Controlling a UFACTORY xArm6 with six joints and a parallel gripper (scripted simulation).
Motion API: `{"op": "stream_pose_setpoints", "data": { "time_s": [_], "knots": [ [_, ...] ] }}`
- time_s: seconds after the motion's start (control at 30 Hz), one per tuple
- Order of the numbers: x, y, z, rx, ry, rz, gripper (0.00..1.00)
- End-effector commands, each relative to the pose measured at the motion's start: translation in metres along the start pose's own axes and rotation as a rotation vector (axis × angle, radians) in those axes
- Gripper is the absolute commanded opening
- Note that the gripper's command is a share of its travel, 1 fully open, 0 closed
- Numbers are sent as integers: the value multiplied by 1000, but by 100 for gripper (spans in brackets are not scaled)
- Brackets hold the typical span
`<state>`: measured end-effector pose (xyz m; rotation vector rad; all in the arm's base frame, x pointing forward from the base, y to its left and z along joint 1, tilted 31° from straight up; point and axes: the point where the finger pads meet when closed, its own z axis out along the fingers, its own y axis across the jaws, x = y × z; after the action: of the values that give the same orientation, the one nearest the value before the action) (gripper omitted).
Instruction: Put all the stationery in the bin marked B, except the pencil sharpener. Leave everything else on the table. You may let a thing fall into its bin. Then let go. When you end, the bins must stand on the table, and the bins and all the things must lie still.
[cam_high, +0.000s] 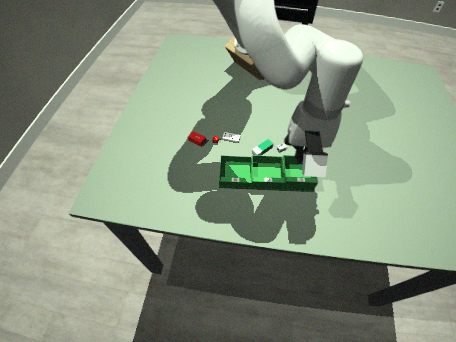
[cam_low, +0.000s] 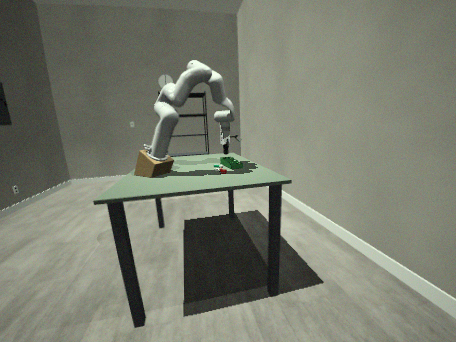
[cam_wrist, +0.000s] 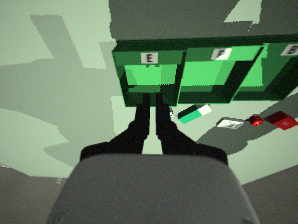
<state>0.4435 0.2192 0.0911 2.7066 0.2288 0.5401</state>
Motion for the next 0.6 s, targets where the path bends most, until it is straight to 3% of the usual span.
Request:
{"op": "stream_pose_setpoints", "data": {
  "time_s": [0.0,0.57],
  "knots": [
    [2,-2,1,1,3,1,7],
    [2,-2,41,1,3,1,7]
  ]
}}
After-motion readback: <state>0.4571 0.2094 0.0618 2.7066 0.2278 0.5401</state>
